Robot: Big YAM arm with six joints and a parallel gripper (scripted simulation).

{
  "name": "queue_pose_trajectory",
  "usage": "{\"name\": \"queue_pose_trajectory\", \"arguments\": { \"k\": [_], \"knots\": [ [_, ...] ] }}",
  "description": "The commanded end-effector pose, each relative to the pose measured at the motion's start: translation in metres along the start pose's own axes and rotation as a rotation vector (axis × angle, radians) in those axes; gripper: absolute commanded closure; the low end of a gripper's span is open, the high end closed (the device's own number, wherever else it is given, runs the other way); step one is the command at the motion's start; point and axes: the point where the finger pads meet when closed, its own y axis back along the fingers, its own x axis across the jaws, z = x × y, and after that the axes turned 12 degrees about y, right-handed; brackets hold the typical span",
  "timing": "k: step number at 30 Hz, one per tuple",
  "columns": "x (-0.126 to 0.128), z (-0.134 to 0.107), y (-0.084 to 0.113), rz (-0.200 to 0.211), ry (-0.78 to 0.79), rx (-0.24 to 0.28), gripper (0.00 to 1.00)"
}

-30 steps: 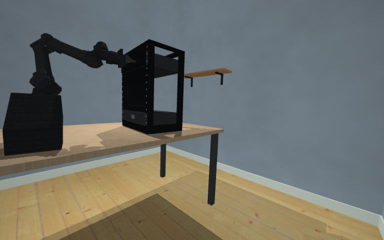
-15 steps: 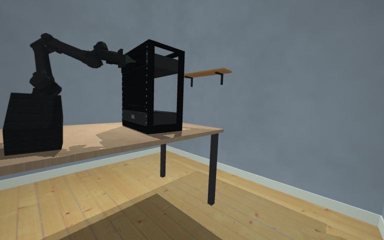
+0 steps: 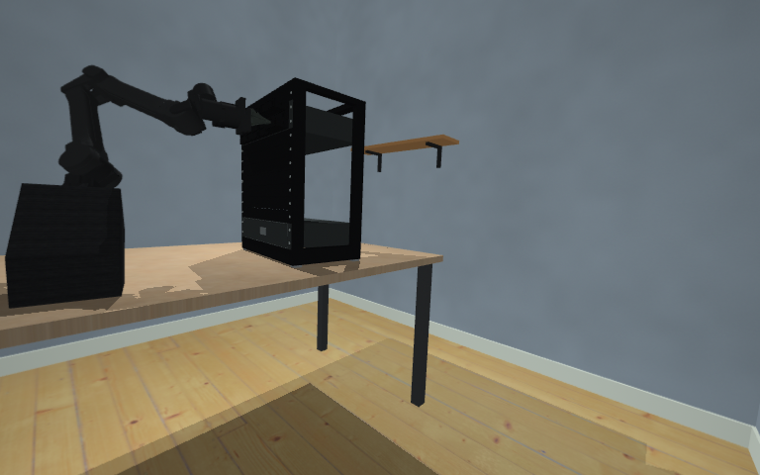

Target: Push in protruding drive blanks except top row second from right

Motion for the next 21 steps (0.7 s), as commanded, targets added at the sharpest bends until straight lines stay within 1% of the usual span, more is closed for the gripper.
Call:
{"name": "queue_pose_trajectory", "arguments": {
  "k": [1, 7, 21],
  "knots": [
    [-0.008, 0.006, -0.036, 0.005, 0.019, -0.034, 1.00],
    [-0.005, 0.007, -0.047, 0.005, 0.016, -0.034, 1.00],
    [-0.005, 0.007, -0.047, 0.006, 0.016, -0.037, 1.00]
  ]
}}
